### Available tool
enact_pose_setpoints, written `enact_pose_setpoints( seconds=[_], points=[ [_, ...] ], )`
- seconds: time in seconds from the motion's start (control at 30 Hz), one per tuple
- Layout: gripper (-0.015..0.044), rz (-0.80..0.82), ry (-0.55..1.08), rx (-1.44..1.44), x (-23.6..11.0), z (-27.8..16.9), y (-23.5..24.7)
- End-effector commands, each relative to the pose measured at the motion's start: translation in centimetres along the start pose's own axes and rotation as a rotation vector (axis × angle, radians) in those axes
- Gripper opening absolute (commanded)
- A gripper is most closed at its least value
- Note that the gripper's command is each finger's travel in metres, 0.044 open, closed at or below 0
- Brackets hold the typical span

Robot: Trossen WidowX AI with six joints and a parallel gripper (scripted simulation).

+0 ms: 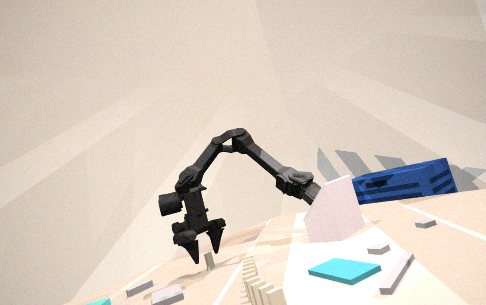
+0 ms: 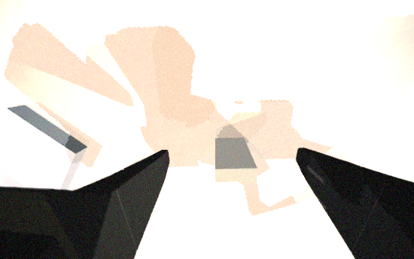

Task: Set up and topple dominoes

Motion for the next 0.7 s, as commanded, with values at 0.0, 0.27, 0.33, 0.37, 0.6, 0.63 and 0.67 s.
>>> enact_pose_setpoints(
  seconds=[0.0,0.27,0.33,0.37,0.6,0.63,0.67],
  points=[
    [0.0440,-0.009,0.013,-0.012,0.90,-0.38,-0.04],
    [0.0282,-0.009,0.013,-0.012,0.93,-0.38,-0.04],
    [0.0230,-0.009,0.013,-0.012,0.93,-0.38,-0.04],
    [0.0204,-0.009,0.013,-0.012,0.93,-0.38,-0.04],
    [0.0107,-0.009,0.013,-0.012,0.93,-0.38,-0.04],
    [0.0107,-0.009,0.013,-0.012,0.93,-0.38,-0.04],
    [0.0107,-0.009,0.013,-0.012,0.93,-0.38,-0.04]
  ],
)
Point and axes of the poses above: the point midway between the two fingers, 35 mm back from their tips, its own x axis out along the fingers, its own y axis across the jaws, z = x × y, the point moved 10 cm from there along -x, back along the fingers, and after that the axes turned 1 degree about x, right-handed, at the moved point
